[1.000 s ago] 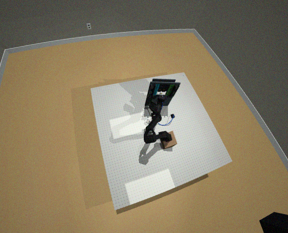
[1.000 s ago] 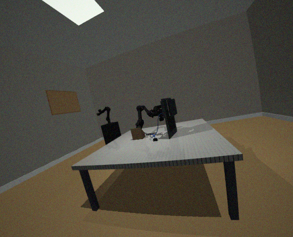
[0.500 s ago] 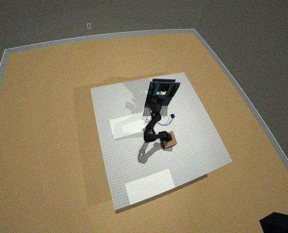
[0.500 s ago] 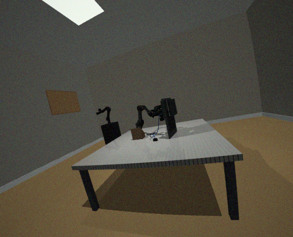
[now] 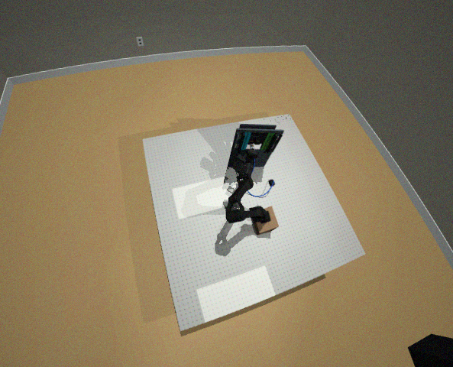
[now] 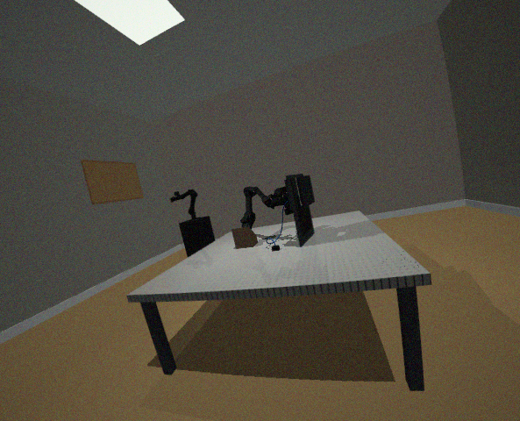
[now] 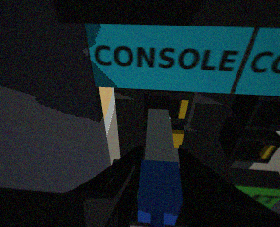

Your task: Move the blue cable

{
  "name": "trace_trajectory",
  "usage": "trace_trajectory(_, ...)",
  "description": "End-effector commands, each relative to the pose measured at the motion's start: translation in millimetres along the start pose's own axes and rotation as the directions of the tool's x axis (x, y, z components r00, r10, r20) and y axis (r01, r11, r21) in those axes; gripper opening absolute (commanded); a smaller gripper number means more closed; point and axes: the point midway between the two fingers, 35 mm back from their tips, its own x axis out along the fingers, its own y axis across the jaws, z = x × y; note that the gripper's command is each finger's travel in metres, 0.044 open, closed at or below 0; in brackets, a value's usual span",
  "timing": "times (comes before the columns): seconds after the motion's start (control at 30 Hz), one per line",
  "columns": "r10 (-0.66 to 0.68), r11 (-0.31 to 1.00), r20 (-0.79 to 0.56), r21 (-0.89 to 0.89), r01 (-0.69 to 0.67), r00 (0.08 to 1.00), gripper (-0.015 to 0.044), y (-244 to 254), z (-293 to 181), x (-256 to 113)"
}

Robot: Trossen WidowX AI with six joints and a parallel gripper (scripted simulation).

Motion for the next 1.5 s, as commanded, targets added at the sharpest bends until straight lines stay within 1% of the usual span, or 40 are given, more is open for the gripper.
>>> trace_trajectory(0.0,-0.007,1.0,-0.003,0.005,0.007,1.0,0.0,-1.3,1.0,2.5)
trace_trajectory(1.47,-0.01,1.0,-0.003,0.006,0.01,1.0,0.0,-0.6,8.0,8.6)
